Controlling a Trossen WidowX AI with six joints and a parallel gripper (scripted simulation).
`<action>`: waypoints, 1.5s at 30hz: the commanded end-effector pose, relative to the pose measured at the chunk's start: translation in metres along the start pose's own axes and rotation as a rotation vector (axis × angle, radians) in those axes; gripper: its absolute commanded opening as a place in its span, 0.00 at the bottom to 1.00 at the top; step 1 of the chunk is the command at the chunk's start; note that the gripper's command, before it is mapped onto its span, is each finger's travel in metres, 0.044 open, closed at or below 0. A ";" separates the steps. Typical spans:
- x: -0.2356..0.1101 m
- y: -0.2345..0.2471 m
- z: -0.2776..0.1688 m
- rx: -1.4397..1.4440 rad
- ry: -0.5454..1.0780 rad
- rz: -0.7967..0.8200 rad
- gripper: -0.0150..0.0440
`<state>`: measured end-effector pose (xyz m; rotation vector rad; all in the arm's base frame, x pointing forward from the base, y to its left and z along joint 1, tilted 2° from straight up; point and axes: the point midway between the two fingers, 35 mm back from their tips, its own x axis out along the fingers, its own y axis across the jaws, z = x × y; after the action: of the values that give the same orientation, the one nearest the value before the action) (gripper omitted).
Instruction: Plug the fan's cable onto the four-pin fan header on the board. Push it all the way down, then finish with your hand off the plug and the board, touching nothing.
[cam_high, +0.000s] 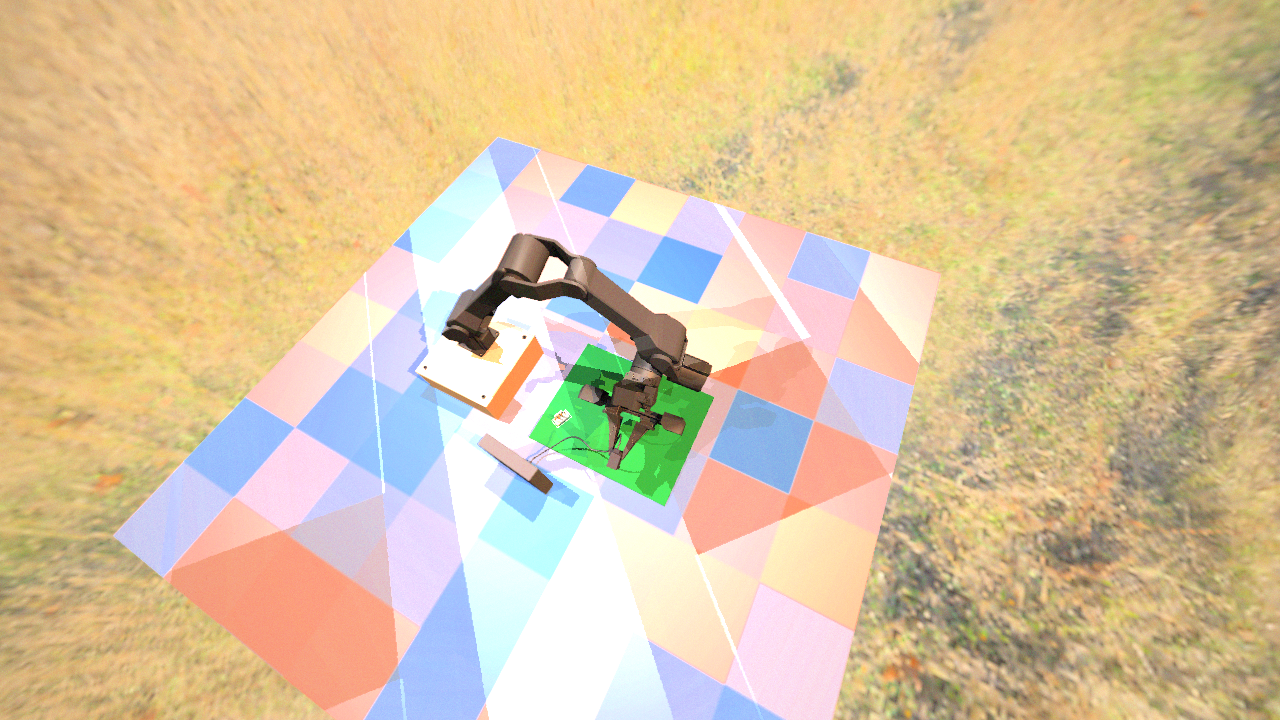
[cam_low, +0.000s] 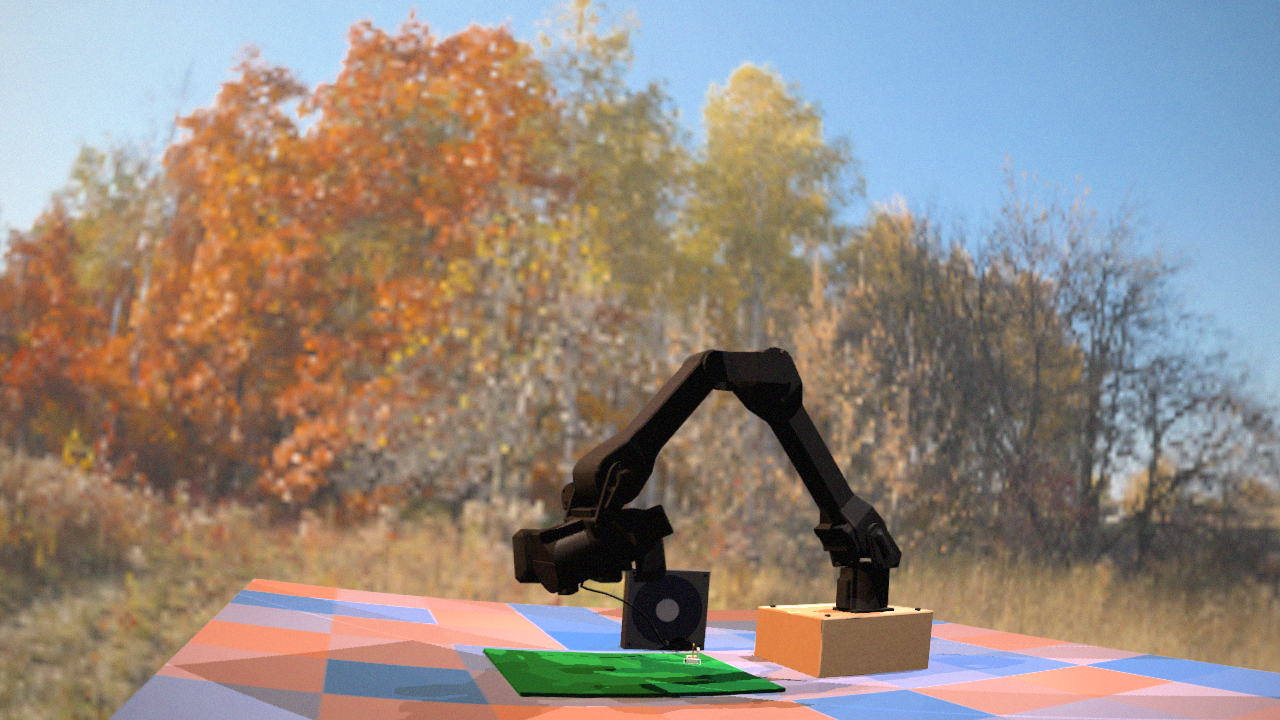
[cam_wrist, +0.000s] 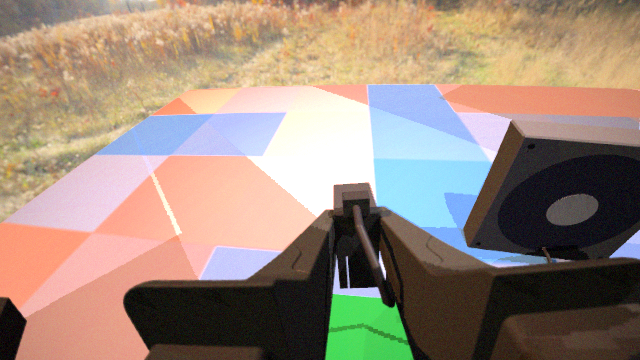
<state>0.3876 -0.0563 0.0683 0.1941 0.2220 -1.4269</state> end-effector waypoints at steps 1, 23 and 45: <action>-0.003 0.000 -0.001 0.008 -0.047 0.027 0.25; -0.013 0.004 0.006 0.023 -0.105 0.071 0.25; -0.010 0.004 0.002 0.023 -0.108 0.072 0.25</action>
<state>0.3903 -0.0460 0.0755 0.1476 0.1053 -1.3650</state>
